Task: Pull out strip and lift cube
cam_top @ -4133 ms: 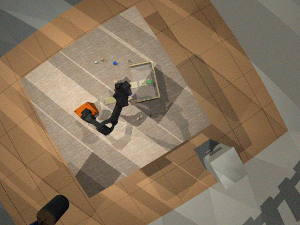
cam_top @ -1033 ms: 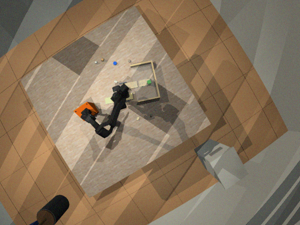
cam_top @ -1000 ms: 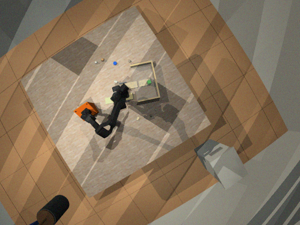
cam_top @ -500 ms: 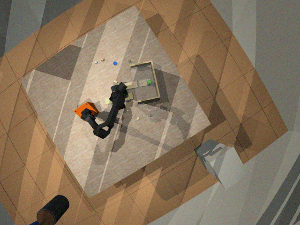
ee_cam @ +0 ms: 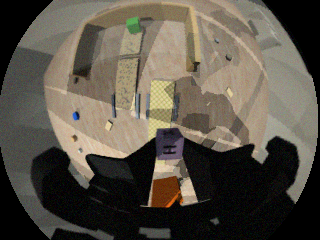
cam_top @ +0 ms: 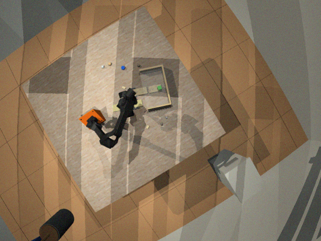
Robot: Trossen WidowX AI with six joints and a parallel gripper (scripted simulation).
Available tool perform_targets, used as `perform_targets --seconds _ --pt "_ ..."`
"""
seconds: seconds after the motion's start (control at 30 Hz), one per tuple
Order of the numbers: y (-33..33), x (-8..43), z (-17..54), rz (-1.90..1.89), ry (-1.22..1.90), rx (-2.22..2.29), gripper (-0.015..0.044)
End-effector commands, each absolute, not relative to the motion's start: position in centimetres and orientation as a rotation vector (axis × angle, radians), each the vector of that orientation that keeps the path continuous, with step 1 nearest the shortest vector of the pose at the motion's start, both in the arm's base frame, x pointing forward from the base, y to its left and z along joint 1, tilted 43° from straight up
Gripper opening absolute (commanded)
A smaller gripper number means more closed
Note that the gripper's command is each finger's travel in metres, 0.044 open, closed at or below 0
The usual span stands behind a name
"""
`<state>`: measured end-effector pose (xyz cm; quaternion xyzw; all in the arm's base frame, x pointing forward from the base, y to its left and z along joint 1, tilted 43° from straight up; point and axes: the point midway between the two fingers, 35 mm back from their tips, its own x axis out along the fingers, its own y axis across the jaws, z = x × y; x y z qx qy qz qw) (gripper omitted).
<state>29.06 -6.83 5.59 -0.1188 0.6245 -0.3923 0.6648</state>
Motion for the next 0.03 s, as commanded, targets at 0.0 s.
perform_targets --seconds 0.0 --pt "-6.78 29.05 5.70 -0.887 1.407 -0.261 0.0000"
